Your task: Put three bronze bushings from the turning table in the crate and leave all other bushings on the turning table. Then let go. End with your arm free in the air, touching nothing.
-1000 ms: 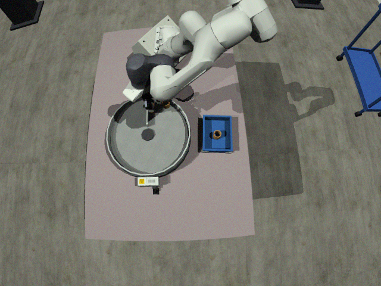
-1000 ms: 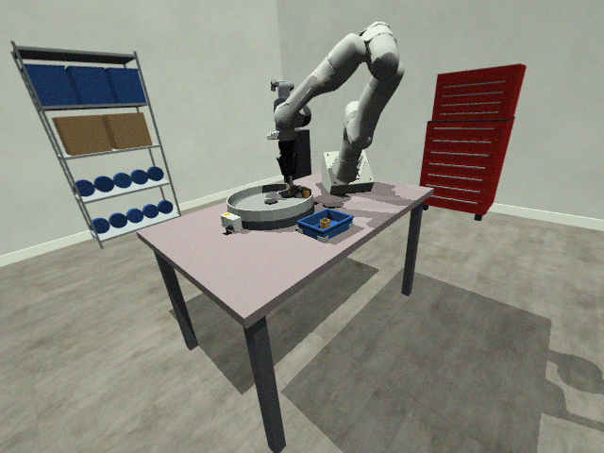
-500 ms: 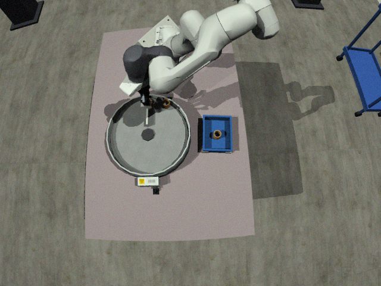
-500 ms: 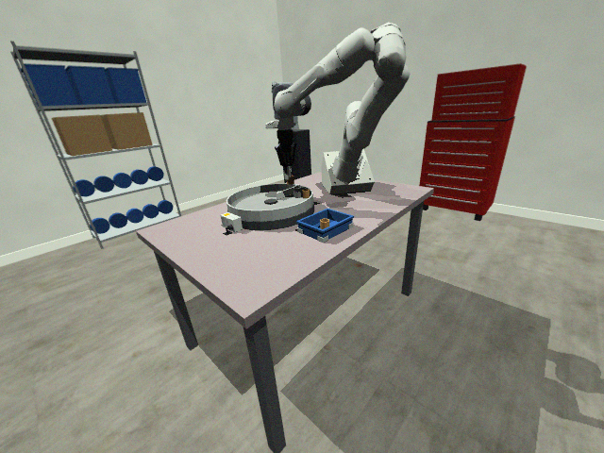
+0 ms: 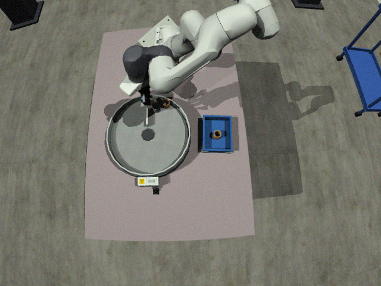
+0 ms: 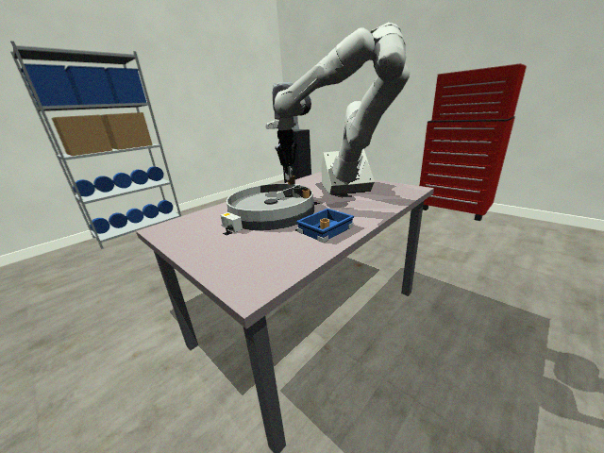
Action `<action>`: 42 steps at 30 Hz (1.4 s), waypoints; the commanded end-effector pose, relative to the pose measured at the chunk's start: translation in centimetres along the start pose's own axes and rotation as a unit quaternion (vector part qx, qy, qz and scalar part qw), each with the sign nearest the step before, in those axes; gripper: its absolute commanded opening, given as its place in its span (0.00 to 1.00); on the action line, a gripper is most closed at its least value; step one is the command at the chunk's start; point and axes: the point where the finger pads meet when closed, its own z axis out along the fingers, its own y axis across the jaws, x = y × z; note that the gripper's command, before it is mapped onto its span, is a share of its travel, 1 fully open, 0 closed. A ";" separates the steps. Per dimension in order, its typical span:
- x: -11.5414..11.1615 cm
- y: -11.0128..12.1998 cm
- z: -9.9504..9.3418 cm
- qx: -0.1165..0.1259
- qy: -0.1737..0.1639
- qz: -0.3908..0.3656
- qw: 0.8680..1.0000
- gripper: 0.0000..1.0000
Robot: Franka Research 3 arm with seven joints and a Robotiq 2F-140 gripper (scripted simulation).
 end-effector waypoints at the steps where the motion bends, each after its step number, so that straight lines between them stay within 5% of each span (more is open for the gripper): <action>1: 0.0 0.0 -0.1 0.000 0.000 0.002 1.000 0.00; 26: -0.5 -0.2 -0.1 0.000 0.000 0.002 1.000 0.00; 36: -3.7 -1.0 -0.1 0.000 0.000 0.002 1.000 0.00; 42: -8.1 -2.1 -0.1 0.000 0.000 0.002 1.000 0.00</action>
